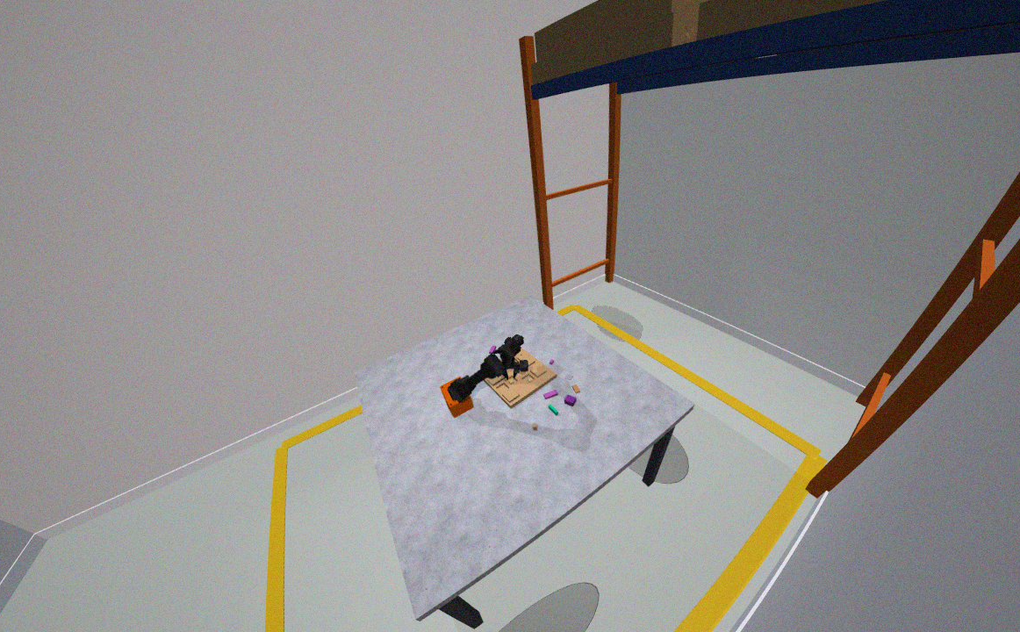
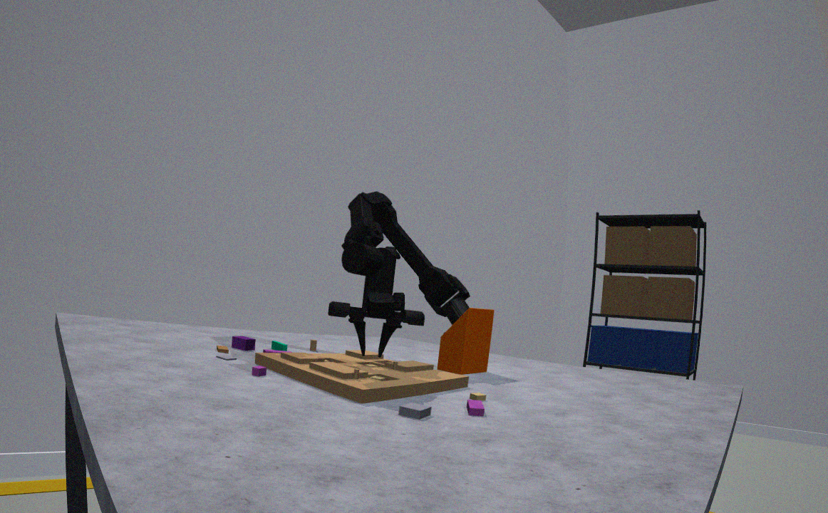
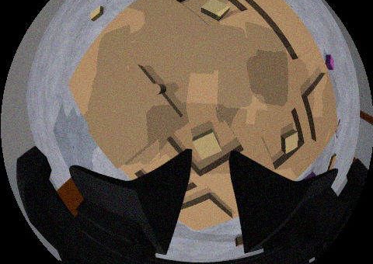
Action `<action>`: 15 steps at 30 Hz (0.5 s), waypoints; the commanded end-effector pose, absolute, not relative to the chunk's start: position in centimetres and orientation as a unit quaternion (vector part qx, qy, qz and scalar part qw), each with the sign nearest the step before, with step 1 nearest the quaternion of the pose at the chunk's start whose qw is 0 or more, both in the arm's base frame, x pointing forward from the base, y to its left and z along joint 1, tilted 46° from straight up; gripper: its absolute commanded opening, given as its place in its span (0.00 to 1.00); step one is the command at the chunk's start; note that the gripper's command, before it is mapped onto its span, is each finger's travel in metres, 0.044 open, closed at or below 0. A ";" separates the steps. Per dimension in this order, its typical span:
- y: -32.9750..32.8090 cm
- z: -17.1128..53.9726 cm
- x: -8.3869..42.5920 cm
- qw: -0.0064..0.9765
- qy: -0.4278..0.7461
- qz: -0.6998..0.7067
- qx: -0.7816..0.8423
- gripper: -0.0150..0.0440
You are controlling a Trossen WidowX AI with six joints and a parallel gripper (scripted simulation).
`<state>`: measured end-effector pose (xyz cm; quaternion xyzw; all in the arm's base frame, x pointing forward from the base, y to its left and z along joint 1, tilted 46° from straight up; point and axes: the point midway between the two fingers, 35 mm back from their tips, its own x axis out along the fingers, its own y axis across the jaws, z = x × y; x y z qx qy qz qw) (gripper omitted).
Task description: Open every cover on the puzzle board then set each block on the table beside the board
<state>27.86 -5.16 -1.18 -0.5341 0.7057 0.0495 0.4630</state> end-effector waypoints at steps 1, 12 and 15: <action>-5.7 -1.6 27.6 0.457 0.708 0.050 -0.535 0.50; -6.2 -2.1 27.6 0.457 0.708 0.050 -0.535 0.50; -6.2 -2.1 27.6 0.457 0.708 0.050 -0.535 0.50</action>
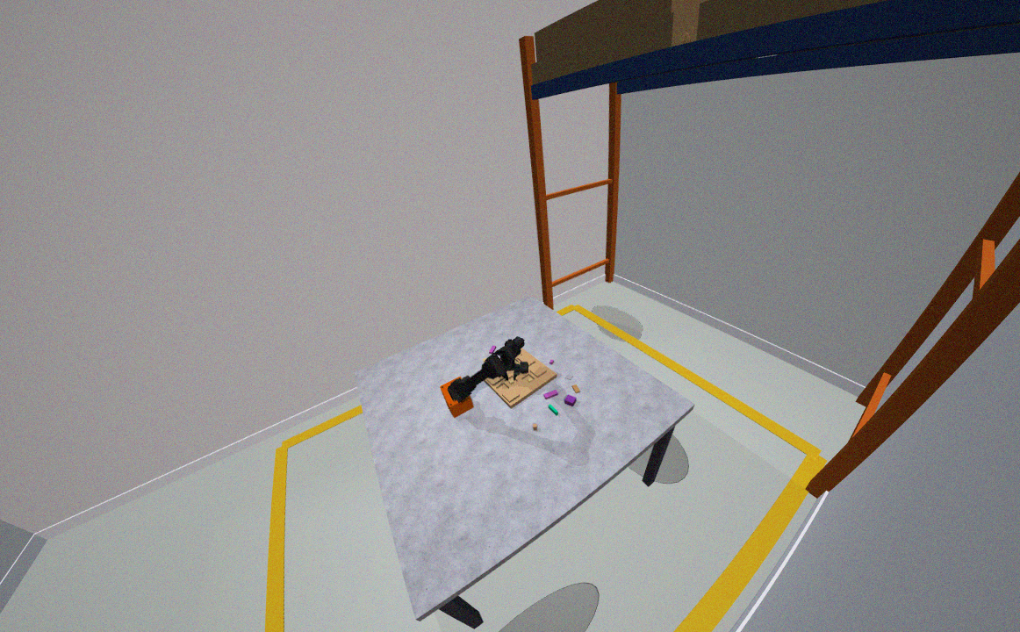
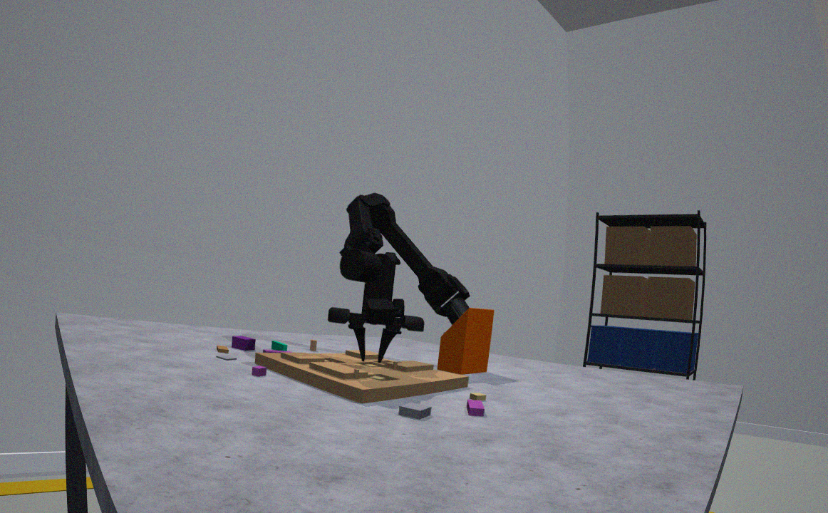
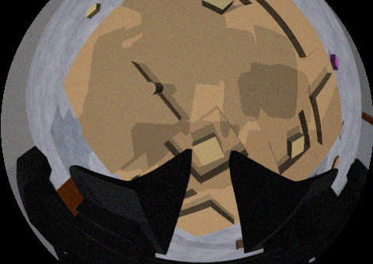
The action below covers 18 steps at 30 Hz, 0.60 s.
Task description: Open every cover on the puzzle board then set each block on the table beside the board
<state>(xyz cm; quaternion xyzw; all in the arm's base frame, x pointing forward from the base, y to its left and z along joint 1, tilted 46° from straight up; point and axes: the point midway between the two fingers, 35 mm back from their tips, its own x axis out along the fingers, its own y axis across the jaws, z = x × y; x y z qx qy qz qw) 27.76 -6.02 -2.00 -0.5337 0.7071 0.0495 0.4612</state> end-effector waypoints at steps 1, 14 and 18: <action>-6.2 -2.1 27.6 0.457 0.708 0.050 -0.535 0.50; -6.7 -2.6 27.6 0.457 0.709 0.050 -0.535 0.50; -7.0 -2.8 27.6 0.457 0.709 0.050 -0.535 0.50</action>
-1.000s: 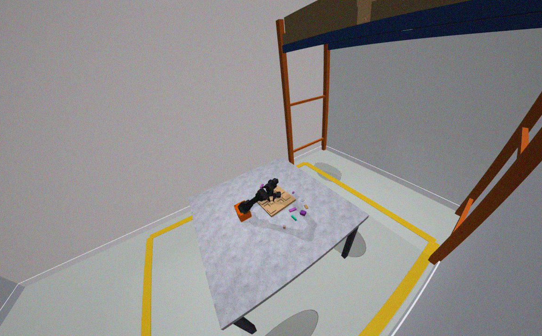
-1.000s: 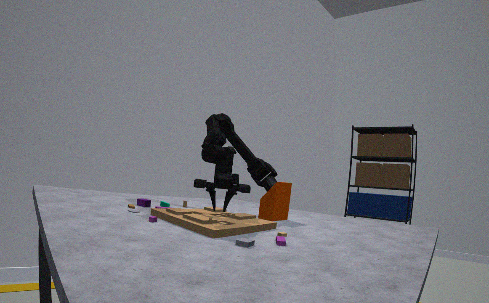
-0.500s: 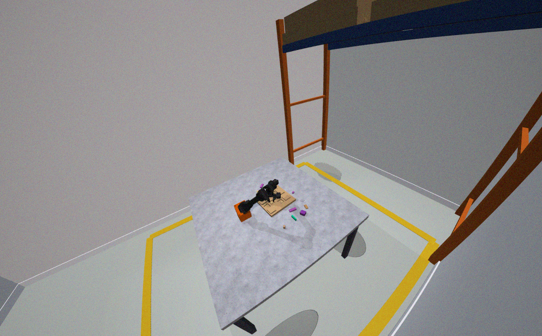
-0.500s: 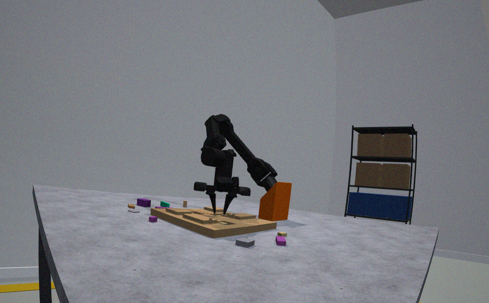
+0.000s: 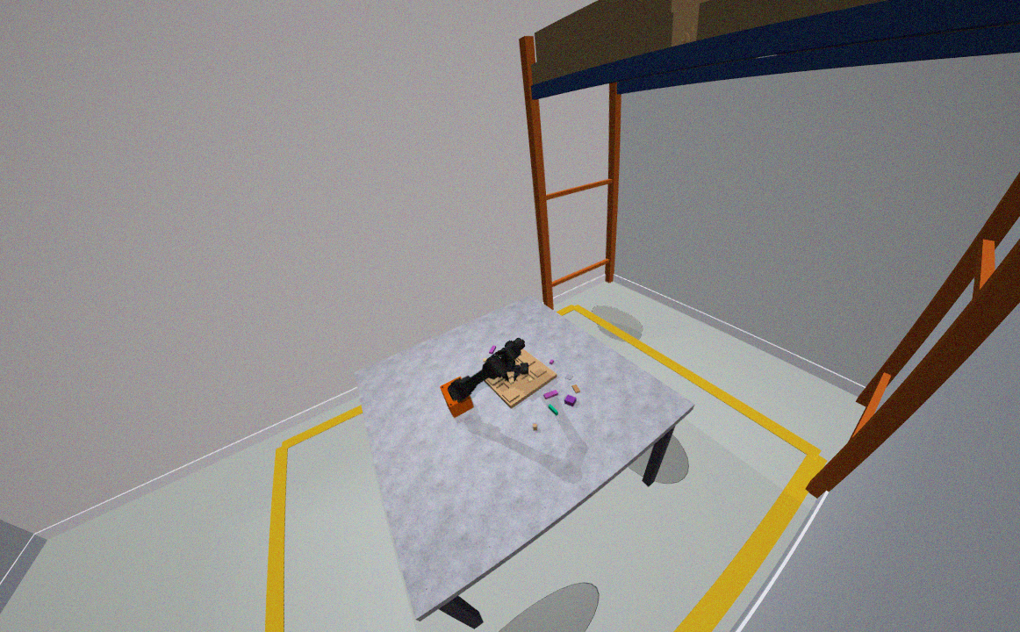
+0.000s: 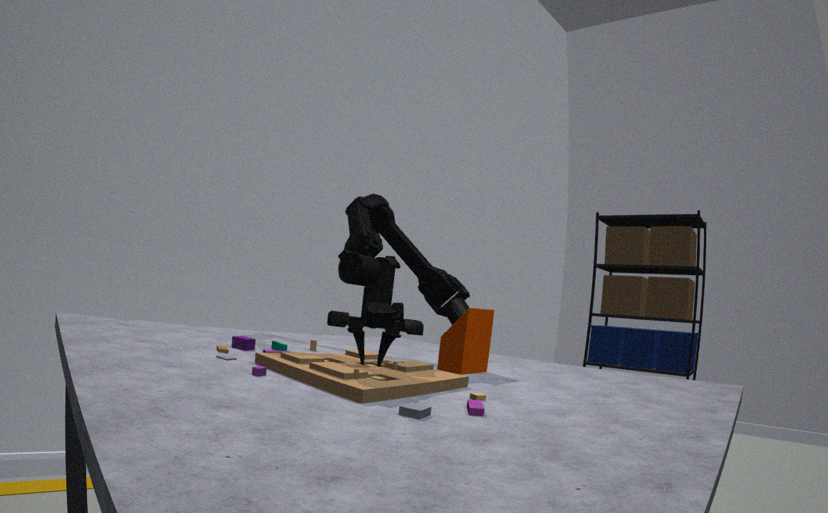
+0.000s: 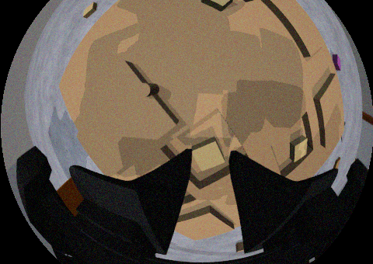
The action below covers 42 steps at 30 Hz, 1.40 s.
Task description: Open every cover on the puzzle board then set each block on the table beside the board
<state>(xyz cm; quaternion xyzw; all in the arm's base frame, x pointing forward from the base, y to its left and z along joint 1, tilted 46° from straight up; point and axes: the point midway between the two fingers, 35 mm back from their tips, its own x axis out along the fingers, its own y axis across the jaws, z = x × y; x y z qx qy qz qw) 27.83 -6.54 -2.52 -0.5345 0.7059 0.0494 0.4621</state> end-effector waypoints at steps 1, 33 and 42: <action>-7.0 -2.9 27.6 0.457 0.709 0.050 -0.536 0.50; -7.2 -2.7 28.0 0.146 0.599 0.381 -0.688 0.50; -7.3 -2.6 28.0 0.122 0.585 0.402 -0.693 0.50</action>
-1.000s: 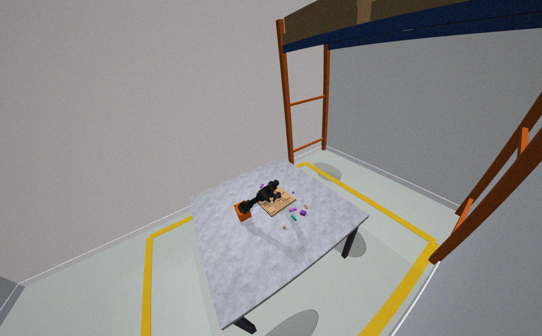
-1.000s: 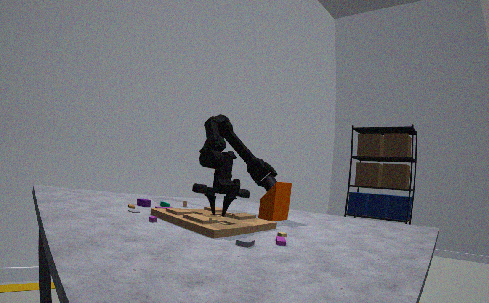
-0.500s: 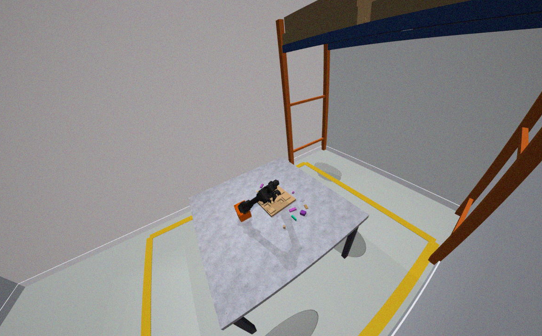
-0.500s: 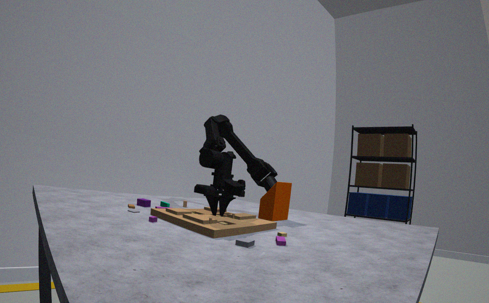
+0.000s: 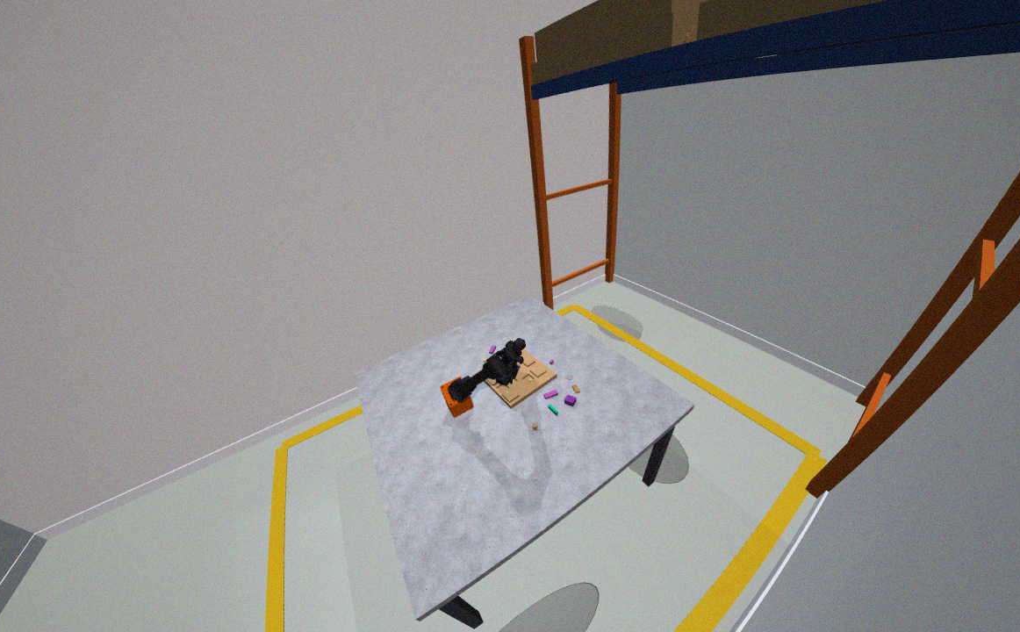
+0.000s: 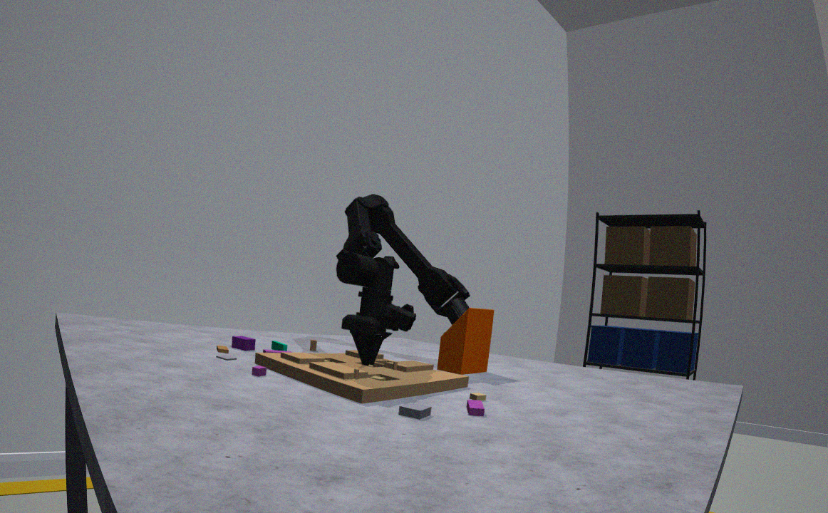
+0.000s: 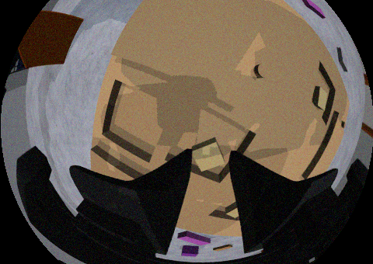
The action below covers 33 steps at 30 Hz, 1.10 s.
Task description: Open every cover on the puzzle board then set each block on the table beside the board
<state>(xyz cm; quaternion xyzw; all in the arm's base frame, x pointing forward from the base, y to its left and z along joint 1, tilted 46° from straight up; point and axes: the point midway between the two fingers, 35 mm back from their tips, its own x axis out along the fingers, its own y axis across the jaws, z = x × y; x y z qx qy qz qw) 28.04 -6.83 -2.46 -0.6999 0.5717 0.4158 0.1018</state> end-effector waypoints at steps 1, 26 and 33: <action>-7.3 -2.6 28.0 0.138 0.595 0.389 -0.690 0.50; -7.3 -2.6 28.0 0.195 0.625 0.338 -0.676 0.50; -7.3 -2.6 28.0 0.189 0.622 0.343 -0.678 0.50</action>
